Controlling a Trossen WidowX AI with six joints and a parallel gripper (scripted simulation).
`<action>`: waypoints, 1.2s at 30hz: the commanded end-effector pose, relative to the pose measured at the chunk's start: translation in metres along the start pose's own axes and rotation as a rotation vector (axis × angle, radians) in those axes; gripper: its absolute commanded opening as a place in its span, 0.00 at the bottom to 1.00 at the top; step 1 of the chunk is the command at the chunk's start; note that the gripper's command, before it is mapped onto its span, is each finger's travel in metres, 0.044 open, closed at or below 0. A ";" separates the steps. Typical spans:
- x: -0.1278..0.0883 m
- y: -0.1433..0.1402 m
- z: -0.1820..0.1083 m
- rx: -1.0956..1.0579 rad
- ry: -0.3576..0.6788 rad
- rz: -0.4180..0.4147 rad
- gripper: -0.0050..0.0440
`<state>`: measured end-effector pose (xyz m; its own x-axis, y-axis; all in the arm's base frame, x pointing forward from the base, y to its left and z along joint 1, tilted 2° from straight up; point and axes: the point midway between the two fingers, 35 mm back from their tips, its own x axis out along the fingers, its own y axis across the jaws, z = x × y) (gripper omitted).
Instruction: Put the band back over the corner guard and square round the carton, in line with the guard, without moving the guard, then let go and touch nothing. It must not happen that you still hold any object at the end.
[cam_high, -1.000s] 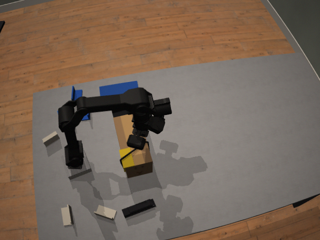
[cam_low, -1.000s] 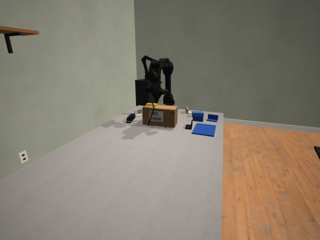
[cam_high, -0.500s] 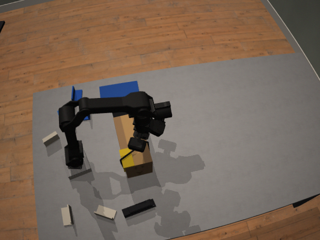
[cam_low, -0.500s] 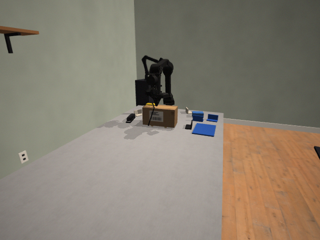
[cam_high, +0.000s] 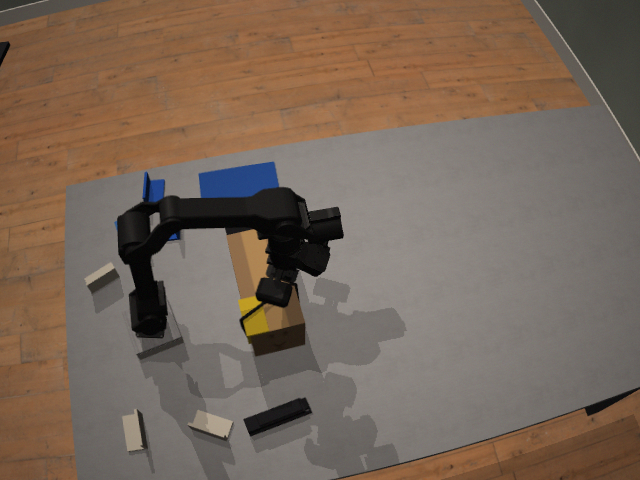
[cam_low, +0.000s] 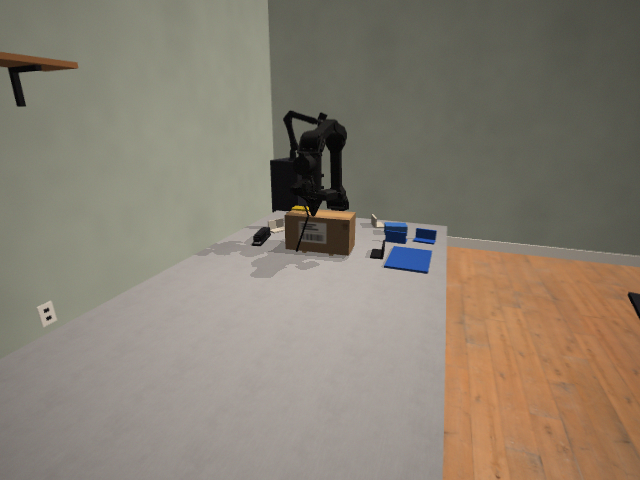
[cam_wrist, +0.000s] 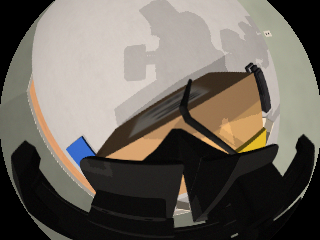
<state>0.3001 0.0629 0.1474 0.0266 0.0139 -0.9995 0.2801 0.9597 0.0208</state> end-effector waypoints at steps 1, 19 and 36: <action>0.002 -0.001 -0.001 0.005 0.002 -0.003 0.10; 0.002 -0.025 0.017 0.006 0.002 -0.004 0.10; 0.002 -0.055 0.034 0.005 0.001 -0.003 0.10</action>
<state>0.3150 0.0171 0.1492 0.0359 0.0375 -0.9987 0.2680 0.9623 0.0458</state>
